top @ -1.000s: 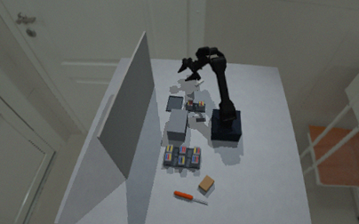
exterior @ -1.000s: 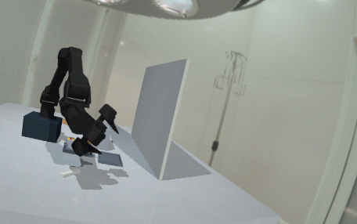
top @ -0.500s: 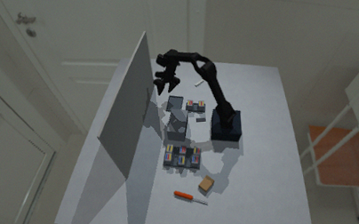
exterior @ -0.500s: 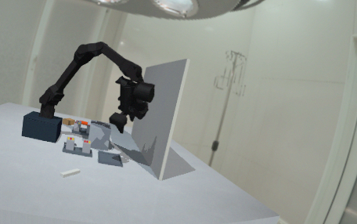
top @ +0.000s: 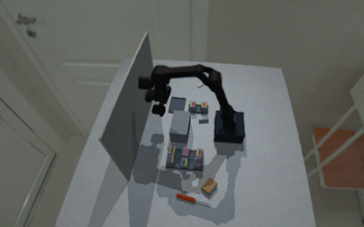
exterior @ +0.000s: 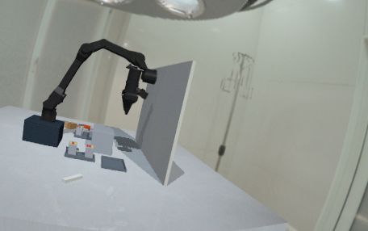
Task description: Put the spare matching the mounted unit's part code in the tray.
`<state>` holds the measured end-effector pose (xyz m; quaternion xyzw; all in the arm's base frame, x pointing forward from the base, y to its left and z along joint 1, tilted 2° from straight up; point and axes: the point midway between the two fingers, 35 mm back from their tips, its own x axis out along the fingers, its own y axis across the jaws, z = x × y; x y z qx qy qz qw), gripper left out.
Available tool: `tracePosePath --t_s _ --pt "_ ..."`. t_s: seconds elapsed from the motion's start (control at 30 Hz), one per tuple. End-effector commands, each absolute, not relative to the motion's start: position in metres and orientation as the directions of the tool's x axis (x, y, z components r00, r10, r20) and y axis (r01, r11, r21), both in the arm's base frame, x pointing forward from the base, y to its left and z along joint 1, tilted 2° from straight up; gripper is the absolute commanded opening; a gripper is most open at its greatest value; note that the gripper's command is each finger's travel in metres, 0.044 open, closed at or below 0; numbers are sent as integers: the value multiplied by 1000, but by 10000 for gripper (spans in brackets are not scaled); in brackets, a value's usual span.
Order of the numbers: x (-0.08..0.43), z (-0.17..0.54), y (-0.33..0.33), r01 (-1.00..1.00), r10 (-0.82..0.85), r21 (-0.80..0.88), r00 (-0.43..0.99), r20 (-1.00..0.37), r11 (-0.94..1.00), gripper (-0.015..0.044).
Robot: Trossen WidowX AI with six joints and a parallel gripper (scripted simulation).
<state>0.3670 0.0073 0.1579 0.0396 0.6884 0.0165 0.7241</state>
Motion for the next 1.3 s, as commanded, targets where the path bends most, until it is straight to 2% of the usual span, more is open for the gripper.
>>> tracePosePath --t_s 0.0,0.57,0.6,0.67,0.8,0.93,1.17,1.27 --pt "362 164 10 16 19 20 52 -998 1000 440" --pt "362 164 10 16 19 20 52 -998 1000 440" --pt "363 164 13 -4 19 19 52 -998 1000 440" --pt "364 158 35 -166 21 12 52 -998 986 440" --pt "358 140 102 -616 26 -11 51 -998 787 440" --pt "346 127 150 -853 29 -27 50 -998 521 440" --pt "314 107 219 -999 36 -48 48 -998 3 440" --pt "310 105 227 -997 37 -49 47 -998 -61 440"
